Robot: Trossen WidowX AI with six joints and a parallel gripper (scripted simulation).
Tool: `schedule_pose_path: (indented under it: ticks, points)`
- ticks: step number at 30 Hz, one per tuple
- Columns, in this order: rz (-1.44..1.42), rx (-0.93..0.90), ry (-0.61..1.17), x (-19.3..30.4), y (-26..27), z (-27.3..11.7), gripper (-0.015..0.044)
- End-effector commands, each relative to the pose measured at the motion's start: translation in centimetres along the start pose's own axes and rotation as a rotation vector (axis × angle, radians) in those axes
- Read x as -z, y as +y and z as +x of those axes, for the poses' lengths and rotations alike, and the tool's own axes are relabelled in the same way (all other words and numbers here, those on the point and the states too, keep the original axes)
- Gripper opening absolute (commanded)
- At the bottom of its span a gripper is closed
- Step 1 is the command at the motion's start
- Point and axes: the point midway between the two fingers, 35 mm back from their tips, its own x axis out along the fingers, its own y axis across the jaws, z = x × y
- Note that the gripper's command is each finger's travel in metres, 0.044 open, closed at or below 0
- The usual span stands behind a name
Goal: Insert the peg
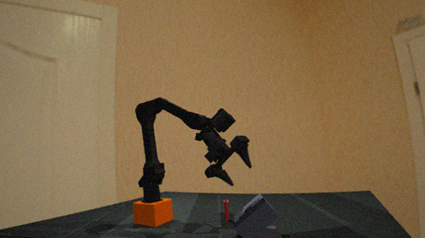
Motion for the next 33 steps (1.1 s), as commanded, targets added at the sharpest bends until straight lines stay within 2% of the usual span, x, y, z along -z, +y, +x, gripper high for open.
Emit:
schedule_pose_path:
  ticks: [1, 23, 33]
  points:
    - [-0.153, 0.124, 0.039, 2.1, -2.3, 0.7, 0.044]
    - [-0.804, 0.614, 0.26, 9.0, -12.4, -0.7, 0.044]
    - [-0.841, 0.641, 0.275, 9.3, -13.1, -1.0, 0.044]
